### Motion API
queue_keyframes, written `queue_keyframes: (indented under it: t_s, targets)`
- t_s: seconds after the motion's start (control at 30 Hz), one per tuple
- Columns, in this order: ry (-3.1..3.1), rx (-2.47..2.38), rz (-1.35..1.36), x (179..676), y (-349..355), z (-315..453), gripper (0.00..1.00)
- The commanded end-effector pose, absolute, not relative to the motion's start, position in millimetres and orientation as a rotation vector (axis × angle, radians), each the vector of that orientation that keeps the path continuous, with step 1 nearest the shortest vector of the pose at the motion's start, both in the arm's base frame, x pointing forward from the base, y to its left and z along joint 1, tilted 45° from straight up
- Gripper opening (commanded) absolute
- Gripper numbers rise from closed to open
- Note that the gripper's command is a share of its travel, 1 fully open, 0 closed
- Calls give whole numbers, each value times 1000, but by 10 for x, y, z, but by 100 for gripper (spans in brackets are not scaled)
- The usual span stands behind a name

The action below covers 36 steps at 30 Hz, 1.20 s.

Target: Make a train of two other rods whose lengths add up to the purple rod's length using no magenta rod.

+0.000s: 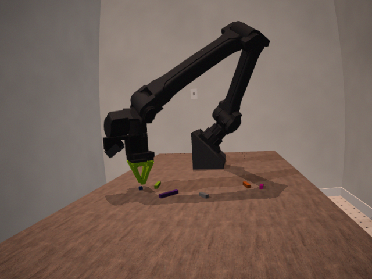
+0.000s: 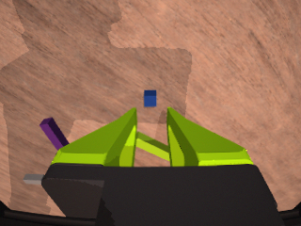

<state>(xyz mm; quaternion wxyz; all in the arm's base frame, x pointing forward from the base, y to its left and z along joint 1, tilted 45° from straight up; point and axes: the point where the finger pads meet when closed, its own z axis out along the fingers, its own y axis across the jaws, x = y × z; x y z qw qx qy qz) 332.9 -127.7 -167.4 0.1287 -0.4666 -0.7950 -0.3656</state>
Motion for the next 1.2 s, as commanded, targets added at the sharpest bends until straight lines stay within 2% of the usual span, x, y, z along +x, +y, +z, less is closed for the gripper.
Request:
queue_keyframes:
  t_s: [0.0, 1.17]
  targets:
    - [-2374, -1351, -1060, 3548, -1366, -1598, 24]
    - [-2356, -1351, -1059, 3565, -1370, -1648, 24]
